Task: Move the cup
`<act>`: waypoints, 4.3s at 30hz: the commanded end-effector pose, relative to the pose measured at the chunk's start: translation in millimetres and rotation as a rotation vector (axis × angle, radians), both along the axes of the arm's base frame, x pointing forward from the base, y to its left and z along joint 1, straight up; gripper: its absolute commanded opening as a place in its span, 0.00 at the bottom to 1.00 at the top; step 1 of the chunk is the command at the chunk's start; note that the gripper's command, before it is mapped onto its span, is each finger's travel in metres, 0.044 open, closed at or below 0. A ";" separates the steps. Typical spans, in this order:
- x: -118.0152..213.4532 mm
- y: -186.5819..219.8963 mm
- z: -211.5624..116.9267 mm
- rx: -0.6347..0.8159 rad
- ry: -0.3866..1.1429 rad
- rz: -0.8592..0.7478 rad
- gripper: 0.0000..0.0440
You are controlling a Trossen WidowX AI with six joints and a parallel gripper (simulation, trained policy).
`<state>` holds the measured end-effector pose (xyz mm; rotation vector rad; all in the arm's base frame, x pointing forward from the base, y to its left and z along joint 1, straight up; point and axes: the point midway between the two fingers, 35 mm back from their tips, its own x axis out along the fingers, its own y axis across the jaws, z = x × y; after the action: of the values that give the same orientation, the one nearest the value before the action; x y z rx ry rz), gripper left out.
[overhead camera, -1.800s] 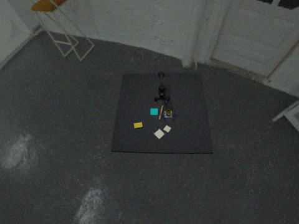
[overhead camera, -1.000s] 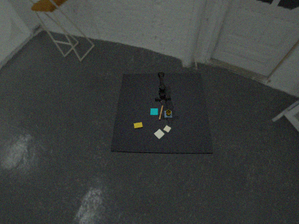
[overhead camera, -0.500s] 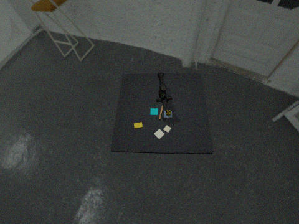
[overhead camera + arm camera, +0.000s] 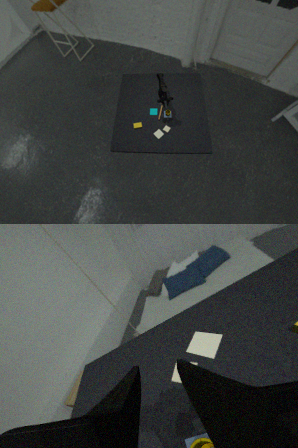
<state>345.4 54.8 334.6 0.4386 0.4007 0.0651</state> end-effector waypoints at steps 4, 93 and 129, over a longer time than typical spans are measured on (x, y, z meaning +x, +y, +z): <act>4.3 9.0 -1.9 0.088 0.101 -0.025 0.39; -41.6 23.1 -217.0 0.080 1.263 -0.670 0.44; -56.9 9.7 -259.3 0.016 1.279 -0.611 0.01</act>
<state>291.1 68.2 69.6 0.5609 1.5035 -0.8481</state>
